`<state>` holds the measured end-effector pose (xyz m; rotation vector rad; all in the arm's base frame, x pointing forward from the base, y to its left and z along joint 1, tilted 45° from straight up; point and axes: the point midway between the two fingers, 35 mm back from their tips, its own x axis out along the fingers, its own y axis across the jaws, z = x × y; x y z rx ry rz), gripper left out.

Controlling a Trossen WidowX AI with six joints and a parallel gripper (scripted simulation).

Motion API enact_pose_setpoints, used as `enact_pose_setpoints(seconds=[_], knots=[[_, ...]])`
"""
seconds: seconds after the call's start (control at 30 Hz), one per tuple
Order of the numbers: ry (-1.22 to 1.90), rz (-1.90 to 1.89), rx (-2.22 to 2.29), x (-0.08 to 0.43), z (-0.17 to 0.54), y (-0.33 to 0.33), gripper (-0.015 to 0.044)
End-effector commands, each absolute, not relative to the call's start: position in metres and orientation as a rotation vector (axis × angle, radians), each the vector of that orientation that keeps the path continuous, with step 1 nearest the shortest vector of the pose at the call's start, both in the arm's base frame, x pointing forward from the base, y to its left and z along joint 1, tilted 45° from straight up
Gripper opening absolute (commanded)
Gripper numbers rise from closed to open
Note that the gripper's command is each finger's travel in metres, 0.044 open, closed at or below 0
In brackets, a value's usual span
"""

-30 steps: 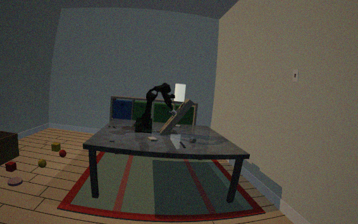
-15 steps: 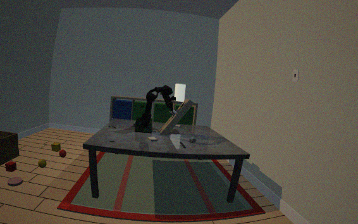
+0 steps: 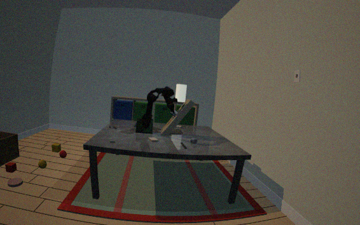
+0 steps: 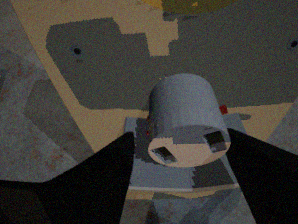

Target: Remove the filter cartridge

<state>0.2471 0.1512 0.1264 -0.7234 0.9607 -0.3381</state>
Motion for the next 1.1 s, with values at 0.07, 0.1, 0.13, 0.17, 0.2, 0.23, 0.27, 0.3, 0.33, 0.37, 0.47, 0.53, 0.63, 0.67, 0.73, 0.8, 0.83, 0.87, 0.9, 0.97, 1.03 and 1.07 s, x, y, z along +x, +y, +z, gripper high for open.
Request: enact_pose_setpoints(seconds=[0.07, 0.1, 0.13, 0.17, 0.2, 0.23, 0.27, 0.3, 0.33, 0.37, 0.47, 0.53, 0.63, 0.67, 0.73, 0.8, 0.83, 0.87, 0.9, 0.97, 1.03, 1.07], knots=[[0.962, -0.339, -0.722, 0.247, 0.126, 0.151, 0.0231], [0.962, -0.339, -0.722, 0.247, 0.126, 0.151, 0.0225], [0.962, -0.339, -0.722, 0.247, 0.126, 0.151, 0.0218], [0.962, -0.339, -0.722, 0.247, 0.126, 0.151, 0.0211], [0.962, -0.339, -0.722, 0.247, 0.126, 0.151, 0.0205], [0.962, -0.339, -0.722, 0.247, 0.126, 0.151, 0.0198], [0.962, -0.339, -0.722, 0.247, 0.126, 0.151, 0.0191], [0.962, -0.339, -0.722, 0.247, 0.126, 0.151, 0.0185], [0.962, -0.339, -0.722, 0.247, 0.126, 0.151, 0.0159], [0.962, -0.339, -0.722, 0.247, 0.126, 0.151, 0.0132], [0.961, -0.339, -0.723, 0.248, 0.128, 0.152, 0.0054], [0.96, -0.34, -0.725, 0.251, 0.131, 0.156, 0.0001], [0.958, -0.341, -0.728, 0.256, 0.138, 0.161, 0.0], [0.957, -0.341, -0.729, 0.258, 0.14, 0.163, 0.0], [0.956, -0.342, -0.73, 0.26, 0.142, 0.165, 0.0], [0.953, -0.333, -0.73, 0.258, 0.145, 0.168, 0.0], [0.949, -0.323, -0.729, 0.256, 0.149, 0.172, 0.0], [0.944, -0.311, -0.729, 0.252, 0.153, 0.177, 0.0], [0.939, -0.299, -0.728, 0.249, 0.157, 0.181, 0.0], [0.929, -0.274, -0.728, 0.242, 0.166, 0.19, 0.0], [0.92, -0.249, -0.727, 0.234, 0.175, 0.198, 0.0], [0.916, -0.237, -0.726, 0.23, 0.18, 0.201, 0.0]])
